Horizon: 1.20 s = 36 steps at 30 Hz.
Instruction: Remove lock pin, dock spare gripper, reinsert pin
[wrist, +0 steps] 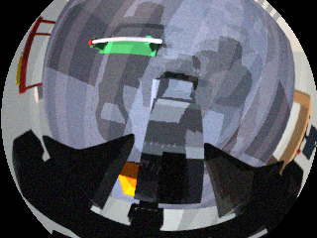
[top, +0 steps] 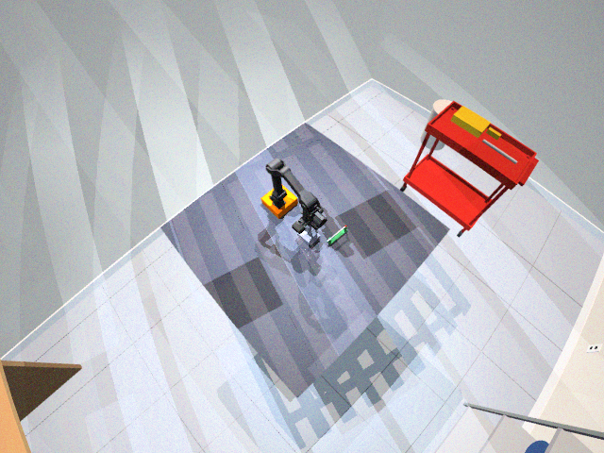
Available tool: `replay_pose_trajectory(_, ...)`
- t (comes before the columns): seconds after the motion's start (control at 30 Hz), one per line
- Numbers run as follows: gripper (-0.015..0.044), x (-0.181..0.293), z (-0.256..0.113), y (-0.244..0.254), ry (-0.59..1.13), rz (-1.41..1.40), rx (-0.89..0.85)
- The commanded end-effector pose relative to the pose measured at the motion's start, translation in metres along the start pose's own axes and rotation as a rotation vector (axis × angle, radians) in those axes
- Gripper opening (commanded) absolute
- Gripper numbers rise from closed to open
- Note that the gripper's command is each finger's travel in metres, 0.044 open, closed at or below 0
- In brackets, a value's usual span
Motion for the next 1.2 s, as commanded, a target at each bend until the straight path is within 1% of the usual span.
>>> replay_pose_trajectory(0.0,0.044,0.0,0.0,0.0,-0.001,0.0,0.001)
replay_pose_trajectory(1.17,0.044,0.055,-0.058,-0.011,0.014,0.013,0.002)
Point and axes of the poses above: the point midway between the two fingers, 35 mm back from their tips, its own z axis out along the fingers, its own y axis across the jaws, x = y × z, the point moved 9 cm from there along -z, back along the fingers, and after that the axes turned 11 degrees about z, right-handed, at the moved point
